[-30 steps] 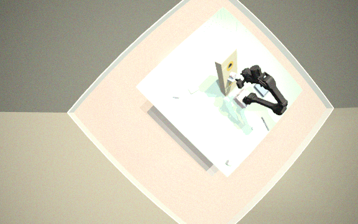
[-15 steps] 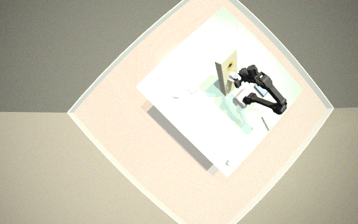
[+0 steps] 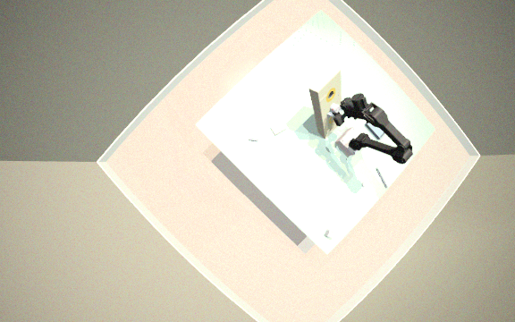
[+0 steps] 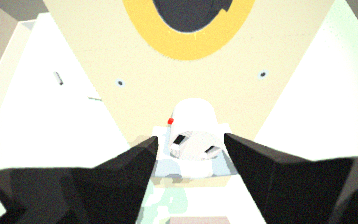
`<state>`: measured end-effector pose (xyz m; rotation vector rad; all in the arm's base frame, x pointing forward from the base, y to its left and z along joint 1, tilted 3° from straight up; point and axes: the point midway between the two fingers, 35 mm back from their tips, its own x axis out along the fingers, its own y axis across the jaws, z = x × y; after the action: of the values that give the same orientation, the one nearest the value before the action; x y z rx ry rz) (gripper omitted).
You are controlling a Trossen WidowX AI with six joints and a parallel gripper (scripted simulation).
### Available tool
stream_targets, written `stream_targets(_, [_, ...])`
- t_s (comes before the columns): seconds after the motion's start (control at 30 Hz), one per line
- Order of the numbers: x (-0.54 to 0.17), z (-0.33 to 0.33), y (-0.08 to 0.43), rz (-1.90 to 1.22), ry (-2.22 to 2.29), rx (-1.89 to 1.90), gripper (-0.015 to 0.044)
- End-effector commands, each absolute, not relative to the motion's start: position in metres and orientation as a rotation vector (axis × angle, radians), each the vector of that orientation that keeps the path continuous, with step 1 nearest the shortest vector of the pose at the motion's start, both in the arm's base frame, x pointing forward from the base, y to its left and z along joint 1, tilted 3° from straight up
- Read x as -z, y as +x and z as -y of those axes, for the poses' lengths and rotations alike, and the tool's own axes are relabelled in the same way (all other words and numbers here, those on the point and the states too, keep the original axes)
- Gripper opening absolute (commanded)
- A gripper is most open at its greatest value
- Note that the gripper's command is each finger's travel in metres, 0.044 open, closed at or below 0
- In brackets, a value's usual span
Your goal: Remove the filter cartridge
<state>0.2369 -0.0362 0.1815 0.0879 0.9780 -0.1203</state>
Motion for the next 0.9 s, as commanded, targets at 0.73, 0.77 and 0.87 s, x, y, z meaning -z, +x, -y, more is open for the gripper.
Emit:
stream_targets(0.73, [-0.193, 0.038, 0.243, -0.975, 0.087, 0.123, 0.0000])
stream_targets(0.77, [-0.196, 0.038, 0.245, -0.975, 0.086, 0.123, 0.0000])
stream_targets(0.87, [-0.203, 0.039, 0.249, -0.974, 0.086, 0.125, 0.0000])
